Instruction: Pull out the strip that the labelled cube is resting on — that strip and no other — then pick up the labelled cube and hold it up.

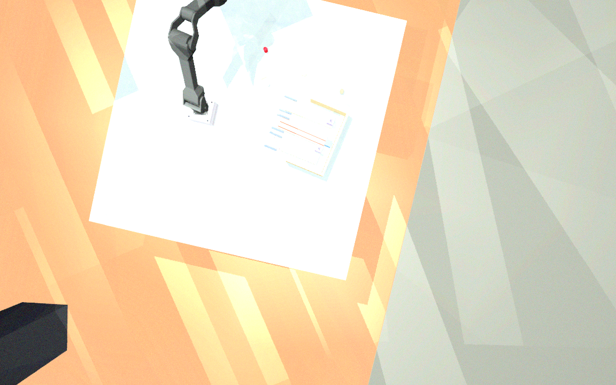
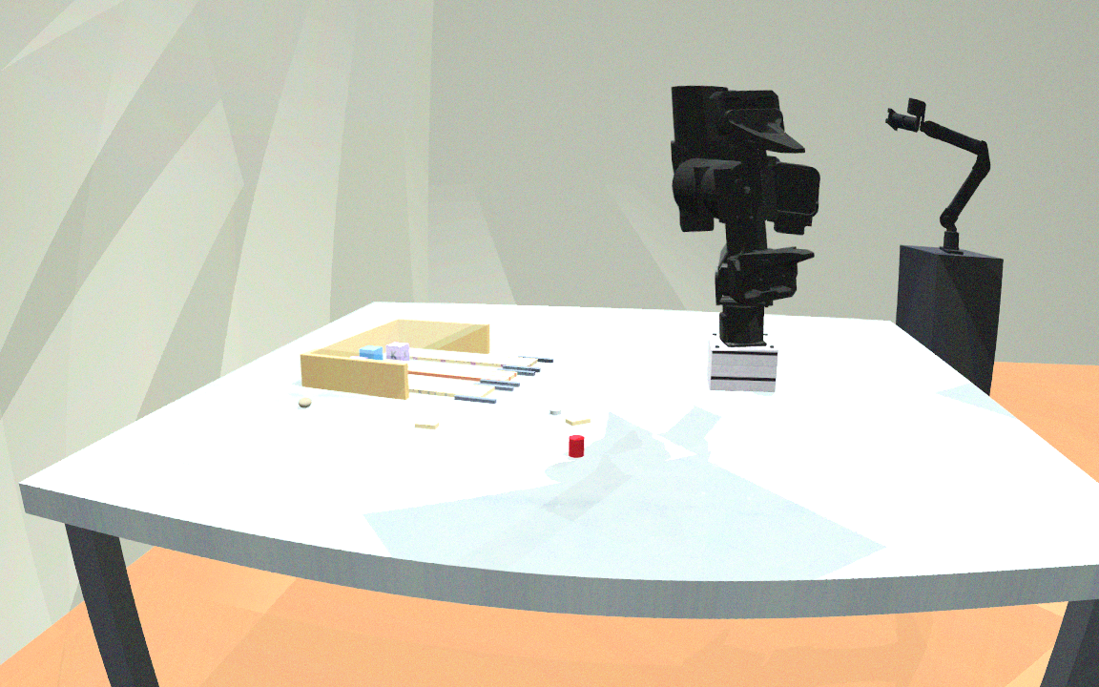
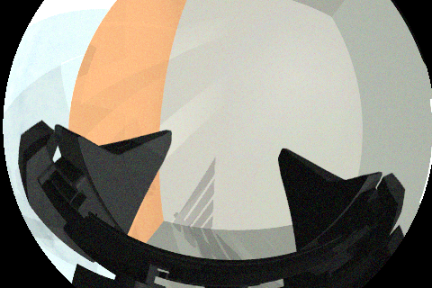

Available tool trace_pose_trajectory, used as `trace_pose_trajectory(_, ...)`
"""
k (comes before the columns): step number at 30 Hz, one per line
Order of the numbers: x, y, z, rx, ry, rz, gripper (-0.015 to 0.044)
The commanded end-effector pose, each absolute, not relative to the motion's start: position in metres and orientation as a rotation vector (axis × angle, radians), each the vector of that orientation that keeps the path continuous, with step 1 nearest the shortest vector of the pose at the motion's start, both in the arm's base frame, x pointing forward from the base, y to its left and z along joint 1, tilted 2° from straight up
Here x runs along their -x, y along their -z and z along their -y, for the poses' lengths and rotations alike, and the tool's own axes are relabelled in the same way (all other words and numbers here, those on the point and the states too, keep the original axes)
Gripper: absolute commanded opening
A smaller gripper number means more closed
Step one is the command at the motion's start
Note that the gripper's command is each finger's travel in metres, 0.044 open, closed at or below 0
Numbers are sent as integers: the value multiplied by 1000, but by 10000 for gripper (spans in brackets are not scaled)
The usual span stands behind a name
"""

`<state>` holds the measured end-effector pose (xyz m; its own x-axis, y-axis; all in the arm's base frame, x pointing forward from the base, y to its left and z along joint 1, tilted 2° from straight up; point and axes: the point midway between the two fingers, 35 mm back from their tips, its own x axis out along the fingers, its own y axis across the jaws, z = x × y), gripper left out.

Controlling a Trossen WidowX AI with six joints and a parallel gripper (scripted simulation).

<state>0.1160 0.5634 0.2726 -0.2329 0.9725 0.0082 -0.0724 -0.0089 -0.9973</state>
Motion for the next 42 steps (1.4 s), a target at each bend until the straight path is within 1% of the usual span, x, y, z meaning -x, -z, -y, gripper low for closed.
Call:
trace_pose_trajectory(1,-174,-277,-530,1038,-1386,1086,400)
trace_pose_trajectory(7,-257,-277,-461,998,-1290,721,400)
trace_pose_trajectory(11,-303,-273,-405,938,-1191,490,400)
trace_pose_trajectory(16,-345,-266,-328,832,-1034,226,400)
trace_pose_trajectory(21,-371,-254,-242,687,-835,-16,400)
trace_pose_trajectory(28,-373,-229,-120,437,-503,-291,400)
trace_pose_trajectory(32,-358,-211,-54,271,-287,-411,400)
trace_pose_trajectory(36,-332,-191,5,97,-59,-501,400)
trace_pose_trajectory(39,-308,-175,42,-29,107,-545,400)
trace_pose_trajectory(42,-302,-171,50,-58,145,-553,400)
